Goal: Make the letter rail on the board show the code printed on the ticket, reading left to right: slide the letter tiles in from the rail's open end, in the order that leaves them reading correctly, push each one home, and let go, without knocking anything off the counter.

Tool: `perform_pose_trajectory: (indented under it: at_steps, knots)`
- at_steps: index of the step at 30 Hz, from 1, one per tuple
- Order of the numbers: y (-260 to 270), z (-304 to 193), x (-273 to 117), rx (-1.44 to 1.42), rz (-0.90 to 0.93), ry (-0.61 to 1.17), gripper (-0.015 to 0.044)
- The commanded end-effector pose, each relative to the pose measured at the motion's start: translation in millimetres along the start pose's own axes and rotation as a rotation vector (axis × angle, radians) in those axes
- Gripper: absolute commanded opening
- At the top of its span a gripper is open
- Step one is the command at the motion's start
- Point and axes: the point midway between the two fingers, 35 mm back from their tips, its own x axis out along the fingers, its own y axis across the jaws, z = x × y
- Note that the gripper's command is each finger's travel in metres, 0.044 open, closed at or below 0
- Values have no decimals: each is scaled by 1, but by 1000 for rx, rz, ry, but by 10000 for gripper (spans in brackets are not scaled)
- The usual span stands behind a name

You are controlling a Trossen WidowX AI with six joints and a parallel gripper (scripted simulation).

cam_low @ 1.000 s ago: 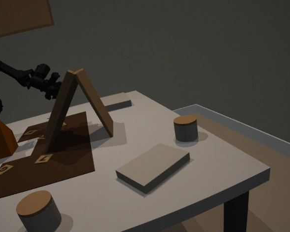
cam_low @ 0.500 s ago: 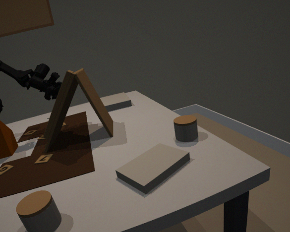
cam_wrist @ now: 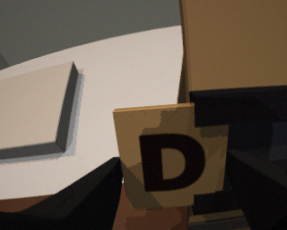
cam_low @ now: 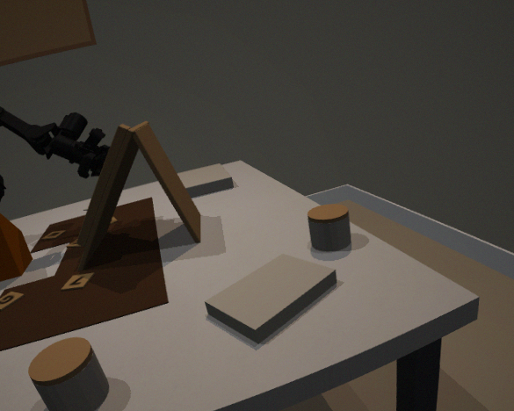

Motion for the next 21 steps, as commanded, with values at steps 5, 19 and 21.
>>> perform_pose_trajectory:
  at_steps: [5, 19, 21]
  knots:
    - [-5, 0, 0, -5, 1, 0, 0]
    - [-12, 0, 0, -5, 1, 0, 0]
    - [-13, 0, 0, -5, 1, 0, 0]
